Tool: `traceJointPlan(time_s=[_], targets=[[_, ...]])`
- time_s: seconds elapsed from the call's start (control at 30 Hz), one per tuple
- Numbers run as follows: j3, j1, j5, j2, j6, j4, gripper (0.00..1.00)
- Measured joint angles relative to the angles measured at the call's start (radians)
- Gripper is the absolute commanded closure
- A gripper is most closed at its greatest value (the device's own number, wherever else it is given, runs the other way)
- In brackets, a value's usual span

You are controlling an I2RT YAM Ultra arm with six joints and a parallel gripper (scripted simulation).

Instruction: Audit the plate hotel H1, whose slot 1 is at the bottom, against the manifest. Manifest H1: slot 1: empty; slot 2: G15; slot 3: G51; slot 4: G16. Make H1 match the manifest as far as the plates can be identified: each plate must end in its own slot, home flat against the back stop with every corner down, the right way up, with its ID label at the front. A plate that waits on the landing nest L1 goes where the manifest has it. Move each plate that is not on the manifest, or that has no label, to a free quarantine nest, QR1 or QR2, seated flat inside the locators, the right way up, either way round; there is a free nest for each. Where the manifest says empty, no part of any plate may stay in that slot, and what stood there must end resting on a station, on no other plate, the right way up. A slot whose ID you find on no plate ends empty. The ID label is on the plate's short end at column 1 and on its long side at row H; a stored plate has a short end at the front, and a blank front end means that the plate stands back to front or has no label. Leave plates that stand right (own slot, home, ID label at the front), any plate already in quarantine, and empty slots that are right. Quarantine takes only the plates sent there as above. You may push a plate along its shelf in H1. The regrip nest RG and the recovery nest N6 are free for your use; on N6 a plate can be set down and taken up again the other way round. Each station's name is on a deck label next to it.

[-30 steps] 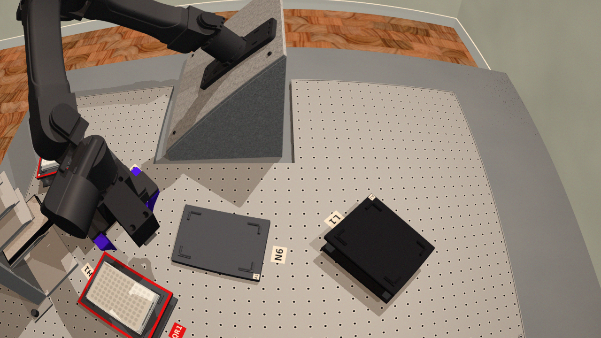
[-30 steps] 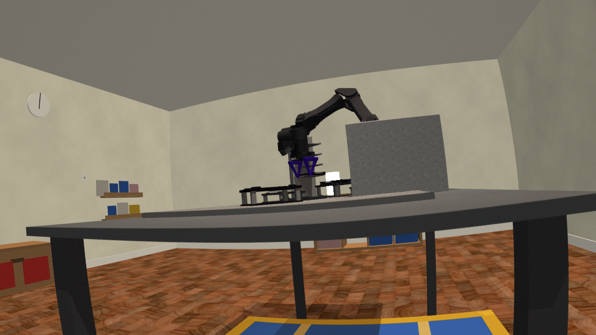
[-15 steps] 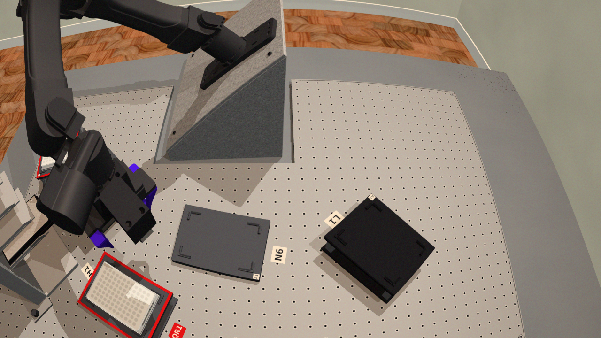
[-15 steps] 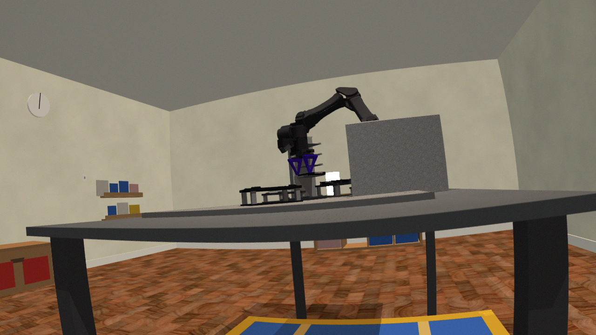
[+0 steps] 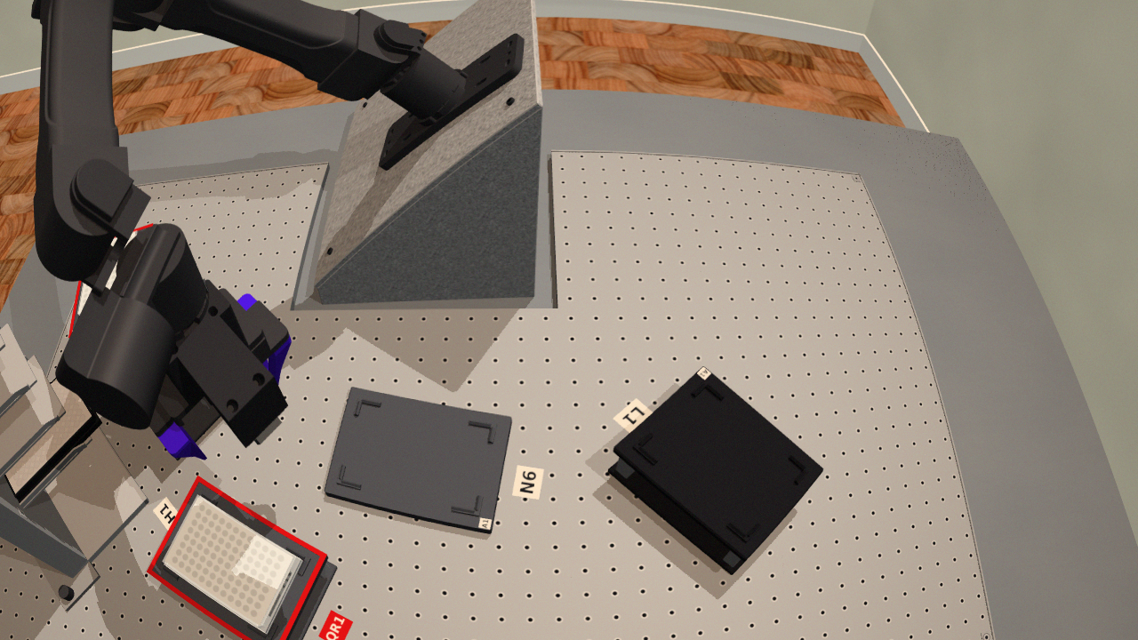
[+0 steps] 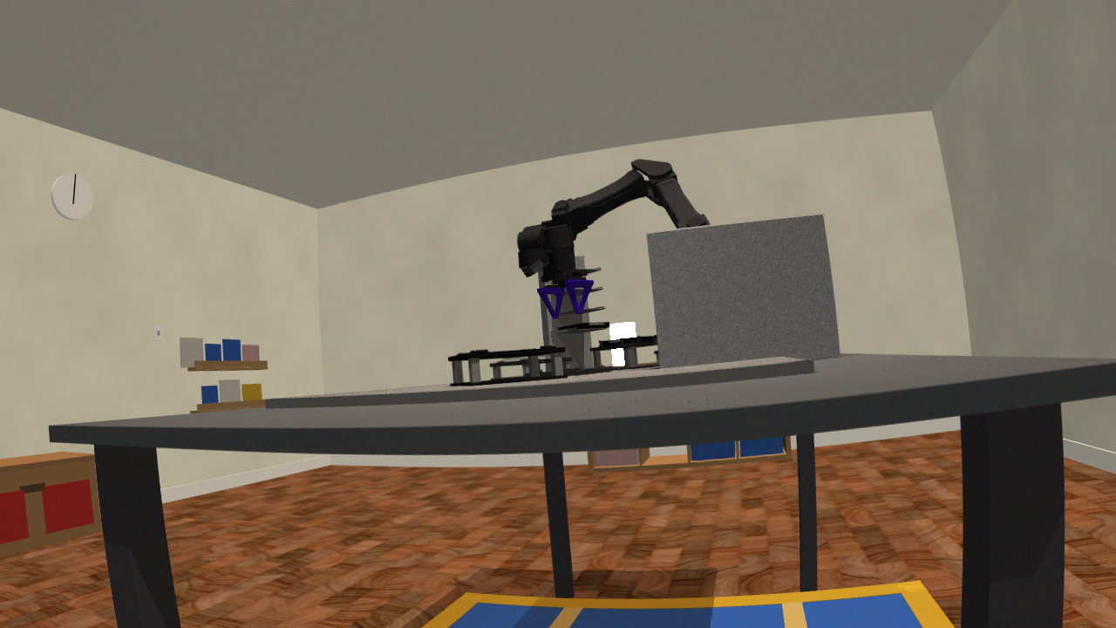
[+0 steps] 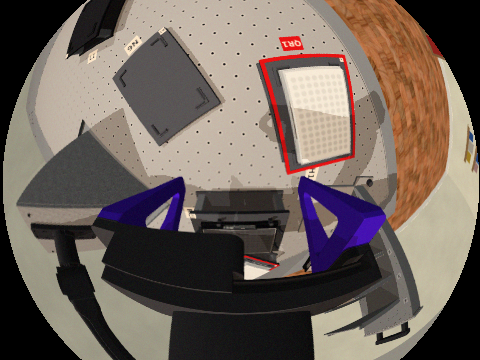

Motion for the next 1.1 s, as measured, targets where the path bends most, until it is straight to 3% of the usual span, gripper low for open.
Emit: traceJointPlan(time_s=[0.63,1.1], targets=[[0.091,0.07,0.003,-0.008,0.094,-0.164,0.0],[0.206,0.143,0.003,-0.002,0.188,-0.327,0.0]])
